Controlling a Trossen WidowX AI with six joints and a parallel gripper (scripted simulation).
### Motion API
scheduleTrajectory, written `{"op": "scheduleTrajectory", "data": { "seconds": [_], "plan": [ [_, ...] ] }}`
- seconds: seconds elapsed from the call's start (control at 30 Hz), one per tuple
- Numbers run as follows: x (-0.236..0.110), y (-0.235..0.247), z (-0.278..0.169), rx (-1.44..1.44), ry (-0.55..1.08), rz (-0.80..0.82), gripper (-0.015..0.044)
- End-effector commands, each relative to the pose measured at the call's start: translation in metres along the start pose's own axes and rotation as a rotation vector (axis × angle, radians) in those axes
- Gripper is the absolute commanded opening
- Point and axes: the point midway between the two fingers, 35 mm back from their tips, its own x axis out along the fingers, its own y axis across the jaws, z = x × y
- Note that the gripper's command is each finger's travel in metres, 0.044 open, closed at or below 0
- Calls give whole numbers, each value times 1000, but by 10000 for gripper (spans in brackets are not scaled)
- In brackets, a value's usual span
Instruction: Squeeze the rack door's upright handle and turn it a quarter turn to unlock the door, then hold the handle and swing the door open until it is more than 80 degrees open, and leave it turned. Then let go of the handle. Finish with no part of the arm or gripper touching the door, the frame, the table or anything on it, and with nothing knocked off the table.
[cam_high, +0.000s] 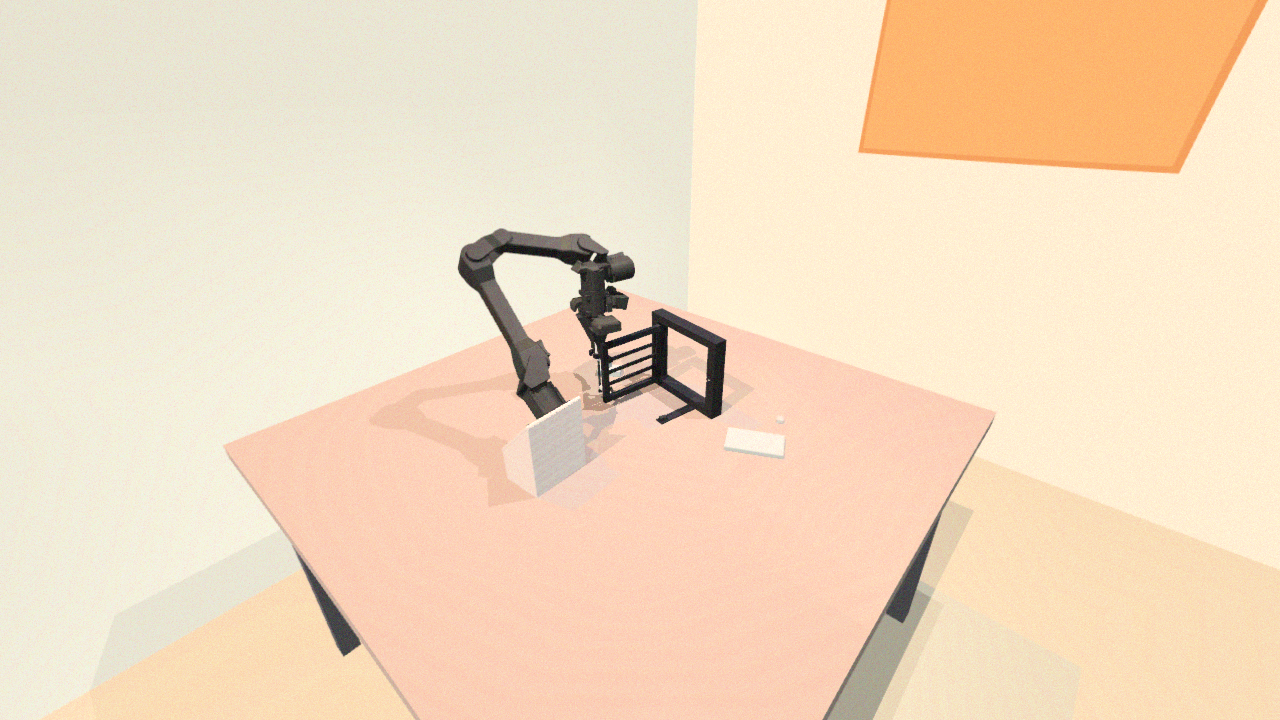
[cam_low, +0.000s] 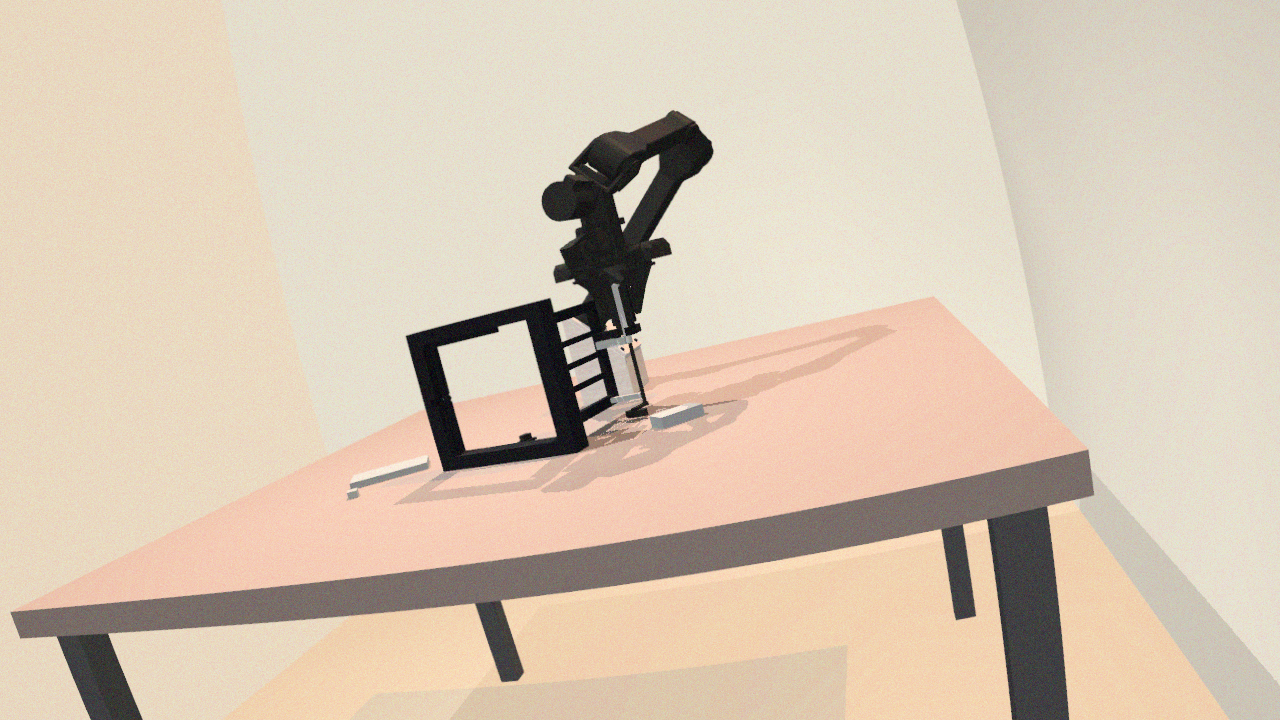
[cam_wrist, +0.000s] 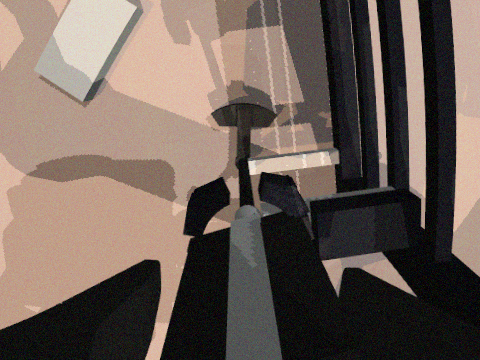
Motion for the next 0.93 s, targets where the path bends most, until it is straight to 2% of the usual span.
{"op": "scheduleTrajectory", "data": {
  "seconds": [0.0,0.9],
  "plan": [
    [-1,1,0,5,-1,1,280],
    [-42,0,2,57,-14,3,280]
  ]
}}
